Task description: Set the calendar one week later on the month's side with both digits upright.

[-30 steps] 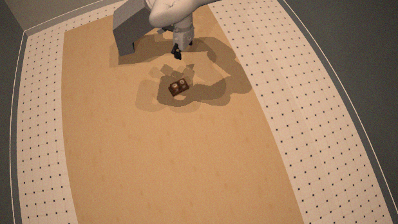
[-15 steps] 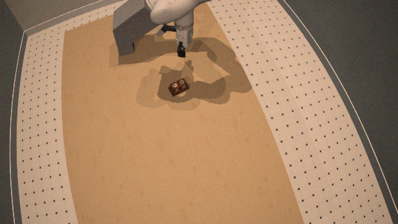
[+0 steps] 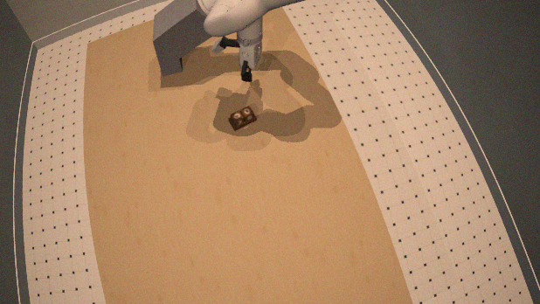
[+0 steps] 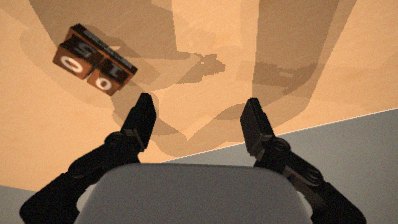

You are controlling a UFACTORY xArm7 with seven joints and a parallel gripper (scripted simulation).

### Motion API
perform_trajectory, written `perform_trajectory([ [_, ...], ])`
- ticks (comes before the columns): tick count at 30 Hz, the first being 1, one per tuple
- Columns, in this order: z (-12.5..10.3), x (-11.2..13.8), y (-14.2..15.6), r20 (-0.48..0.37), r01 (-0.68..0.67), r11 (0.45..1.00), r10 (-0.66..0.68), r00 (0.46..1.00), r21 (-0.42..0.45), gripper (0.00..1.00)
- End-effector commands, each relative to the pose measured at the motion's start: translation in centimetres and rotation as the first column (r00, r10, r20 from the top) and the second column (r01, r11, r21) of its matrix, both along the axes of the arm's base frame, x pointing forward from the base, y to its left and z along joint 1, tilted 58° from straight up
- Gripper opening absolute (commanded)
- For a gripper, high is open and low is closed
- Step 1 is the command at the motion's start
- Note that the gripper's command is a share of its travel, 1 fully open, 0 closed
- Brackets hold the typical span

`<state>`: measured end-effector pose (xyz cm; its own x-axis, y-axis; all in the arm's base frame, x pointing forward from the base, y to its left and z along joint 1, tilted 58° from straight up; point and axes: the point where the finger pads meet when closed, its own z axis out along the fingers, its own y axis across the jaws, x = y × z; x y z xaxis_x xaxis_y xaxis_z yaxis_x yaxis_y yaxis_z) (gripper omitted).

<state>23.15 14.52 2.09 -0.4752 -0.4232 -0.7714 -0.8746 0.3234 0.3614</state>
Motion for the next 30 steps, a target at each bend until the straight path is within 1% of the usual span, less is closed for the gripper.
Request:
perform_trajectory([
  [1, -1.4, 0.4, 2.1, 0.004, 0.006, 1.000, -0.006, 1.000, -0.001, 1.00],
  [3, -1.8, 0.4, 2.6, 0.004, 0.006, 1.000, -0.006, 1.000, -0.001, 1.00],
  [22, -2.6, 0.6, 4.0, 0.004, 0.006, 1.000, -0.006, 1.000, -0.001, 1.00],
  [30, -3.8, 0.8, 5.9, 0.004, 0.006, 1.000, -0.005, 1.000, -0.001, 1.00],
])
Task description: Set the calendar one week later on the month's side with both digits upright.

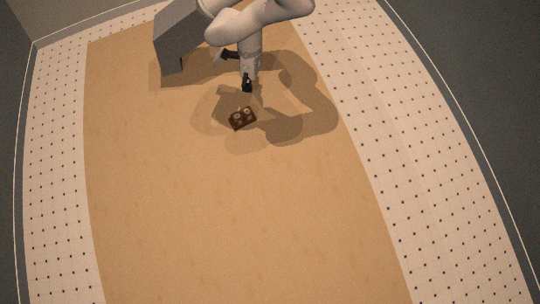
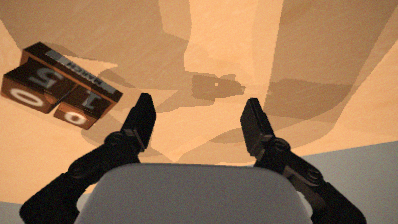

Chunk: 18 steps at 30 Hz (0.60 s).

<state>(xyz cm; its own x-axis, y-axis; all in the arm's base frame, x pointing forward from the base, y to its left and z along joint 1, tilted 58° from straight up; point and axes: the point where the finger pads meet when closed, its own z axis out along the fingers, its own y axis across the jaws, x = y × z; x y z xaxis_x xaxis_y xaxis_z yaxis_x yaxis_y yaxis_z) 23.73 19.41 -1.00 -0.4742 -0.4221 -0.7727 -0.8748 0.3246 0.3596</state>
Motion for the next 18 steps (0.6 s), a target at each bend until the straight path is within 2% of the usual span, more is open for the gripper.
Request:
perform_trajectory([
  [1, -0.80, 0.24, 1.13, 0.002, 0.004, 1.000, -0.004, 1.000, -0.001, 1.00],
  [18, -1.01, 0.28, 1.47, 0.002, 0.004, 1.000, -0.004, 1.000, -0.001, 1.00],
])
